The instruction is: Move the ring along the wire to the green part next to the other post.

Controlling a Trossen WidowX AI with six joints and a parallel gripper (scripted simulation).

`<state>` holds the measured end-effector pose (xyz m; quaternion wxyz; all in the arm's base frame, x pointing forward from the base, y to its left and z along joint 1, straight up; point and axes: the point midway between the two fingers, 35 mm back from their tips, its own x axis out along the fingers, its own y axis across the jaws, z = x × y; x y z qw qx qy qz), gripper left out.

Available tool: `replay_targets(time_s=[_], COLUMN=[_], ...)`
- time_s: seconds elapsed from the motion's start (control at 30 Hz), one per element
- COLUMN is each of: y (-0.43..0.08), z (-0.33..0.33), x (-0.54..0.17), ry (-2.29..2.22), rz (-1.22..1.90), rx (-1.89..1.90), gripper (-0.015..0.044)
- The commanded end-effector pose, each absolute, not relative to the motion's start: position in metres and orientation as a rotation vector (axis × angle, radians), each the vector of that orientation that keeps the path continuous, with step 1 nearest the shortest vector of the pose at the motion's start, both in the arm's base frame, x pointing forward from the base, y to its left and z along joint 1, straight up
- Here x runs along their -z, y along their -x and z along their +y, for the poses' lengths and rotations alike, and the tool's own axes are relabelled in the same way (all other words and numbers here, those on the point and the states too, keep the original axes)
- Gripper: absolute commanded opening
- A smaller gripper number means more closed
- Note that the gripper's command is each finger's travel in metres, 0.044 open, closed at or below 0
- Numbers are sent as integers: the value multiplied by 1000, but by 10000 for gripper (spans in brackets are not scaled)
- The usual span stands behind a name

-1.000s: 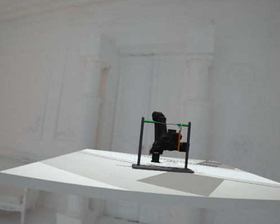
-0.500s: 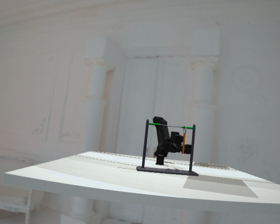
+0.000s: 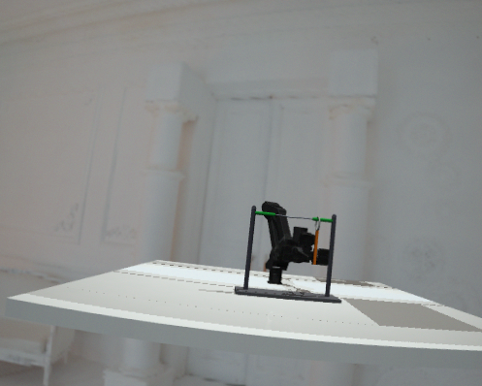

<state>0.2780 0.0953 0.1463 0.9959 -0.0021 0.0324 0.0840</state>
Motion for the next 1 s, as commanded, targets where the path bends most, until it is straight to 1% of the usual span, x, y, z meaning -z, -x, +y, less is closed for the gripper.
replay_targets(time_s=[0.0,0.27,0.6,0.63,0.73,0.97], y=[-278,-278,-242,-238,-229,-229], z=[94,94,90,89,86,86], x=[-146,-146,-152,-152,-150,-150], ry=[1,1,7,8,10,10], rz=[65,65,74,75,78,78], rx=[-162,-162,-168,-168,-168,-168], gripper=[160,160,423,440,440,440])
